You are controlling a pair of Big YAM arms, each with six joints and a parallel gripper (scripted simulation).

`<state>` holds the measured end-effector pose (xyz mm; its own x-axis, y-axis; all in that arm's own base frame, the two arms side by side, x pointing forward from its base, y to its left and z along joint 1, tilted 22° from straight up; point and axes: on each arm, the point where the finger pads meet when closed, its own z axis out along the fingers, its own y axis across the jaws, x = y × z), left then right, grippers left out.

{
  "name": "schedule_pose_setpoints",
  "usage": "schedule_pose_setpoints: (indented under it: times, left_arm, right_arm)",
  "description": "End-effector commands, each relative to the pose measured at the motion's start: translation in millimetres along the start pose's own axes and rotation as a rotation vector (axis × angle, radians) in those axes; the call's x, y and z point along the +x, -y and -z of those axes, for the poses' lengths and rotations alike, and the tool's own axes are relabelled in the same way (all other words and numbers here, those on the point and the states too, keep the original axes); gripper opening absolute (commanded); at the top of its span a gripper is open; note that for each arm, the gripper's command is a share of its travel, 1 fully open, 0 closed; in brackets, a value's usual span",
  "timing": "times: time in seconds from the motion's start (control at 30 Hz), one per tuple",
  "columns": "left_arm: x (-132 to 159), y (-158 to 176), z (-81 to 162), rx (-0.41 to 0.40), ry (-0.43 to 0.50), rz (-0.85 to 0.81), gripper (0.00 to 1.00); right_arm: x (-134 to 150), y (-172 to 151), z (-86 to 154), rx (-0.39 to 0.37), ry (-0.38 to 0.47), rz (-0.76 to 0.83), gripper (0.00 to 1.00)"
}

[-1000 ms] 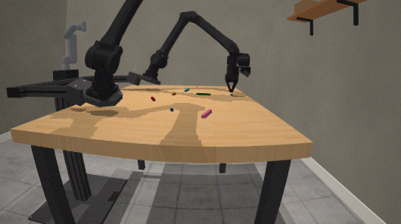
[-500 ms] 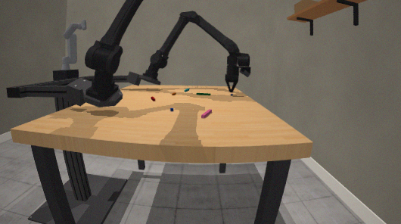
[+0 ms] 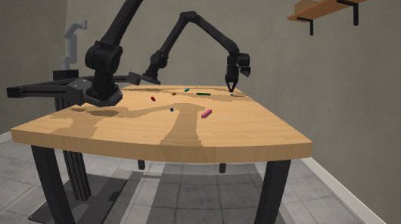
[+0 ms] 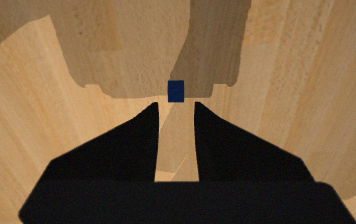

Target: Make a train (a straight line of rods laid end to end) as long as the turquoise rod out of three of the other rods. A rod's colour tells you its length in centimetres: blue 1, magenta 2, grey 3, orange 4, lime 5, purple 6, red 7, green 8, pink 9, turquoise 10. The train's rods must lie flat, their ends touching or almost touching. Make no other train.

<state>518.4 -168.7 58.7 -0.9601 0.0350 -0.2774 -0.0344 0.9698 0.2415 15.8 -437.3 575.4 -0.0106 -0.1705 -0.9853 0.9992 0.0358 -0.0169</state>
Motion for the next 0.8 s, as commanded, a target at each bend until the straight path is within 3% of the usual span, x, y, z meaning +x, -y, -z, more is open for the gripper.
schedule_pose_setpoints:
  times: [0.0,0.77]
  left_arm:
    - [-16.1,-7.5,9.2,0.010,0.028,0.021,0.23]
    - [-18.9,-6.8,9.9,0.011,0.030,0.020,0.23]
  right_arm:
    - [-46.4,10.0,-3.3,0.023,0.087,-0.012,1.00]
    - [-46.4,10.0,-3.3,0.023,0.087,-0.012,1.00]
